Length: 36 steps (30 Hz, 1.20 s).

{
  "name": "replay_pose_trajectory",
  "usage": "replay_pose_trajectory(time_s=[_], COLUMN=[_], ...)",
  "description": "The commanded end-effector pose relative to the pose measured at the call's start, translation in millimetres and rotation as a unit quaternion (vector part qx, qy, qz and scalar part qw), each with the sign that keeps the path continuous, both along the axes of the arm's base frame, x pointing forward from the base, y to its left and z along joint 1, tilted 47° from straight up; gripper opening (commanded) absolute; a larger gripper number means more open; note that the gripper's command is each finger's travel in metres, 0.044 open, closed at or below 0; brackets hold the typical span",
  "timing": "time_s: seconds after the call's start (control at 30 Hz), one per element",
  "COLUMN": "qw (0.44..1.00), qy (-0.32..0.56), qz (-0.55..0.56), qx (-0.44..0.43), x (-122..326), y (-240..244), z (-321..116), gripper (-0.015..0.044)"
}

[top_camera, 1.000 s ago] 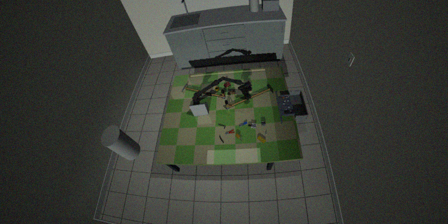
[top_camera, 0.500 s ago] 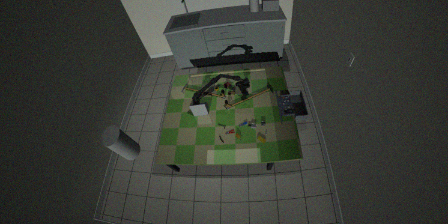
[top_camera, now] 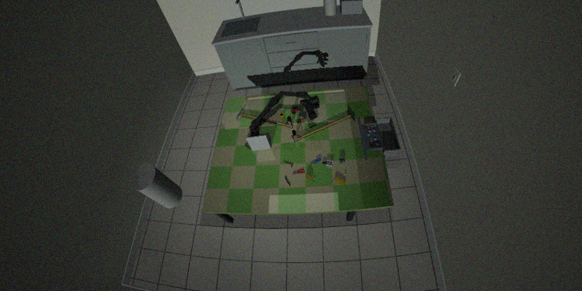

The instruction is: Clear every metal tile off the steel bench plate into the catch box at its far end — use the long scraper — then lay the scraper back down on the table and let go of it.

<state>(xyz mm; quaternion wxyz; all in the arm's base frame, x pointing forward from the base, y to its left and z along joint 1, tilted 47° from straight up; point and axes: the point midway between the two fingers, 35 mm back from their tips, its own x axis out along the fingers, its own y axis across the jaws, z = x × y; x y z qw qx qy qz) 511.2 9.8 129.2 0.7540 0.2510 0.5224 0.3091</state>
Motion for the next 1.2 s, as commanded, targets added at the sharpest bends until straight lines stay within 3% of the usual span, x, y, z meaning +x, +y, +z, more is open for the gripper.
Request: replay_pose_trajectory(time_s=[0.0,1.17], qw=[1.0,1.0], qy=[0.004,0.004], qz=[0.005,0.006], qx=[0.003,0.001], x=[-4,10], y=[5,67], z=[1,-59], gripper=[0.0,0.0])
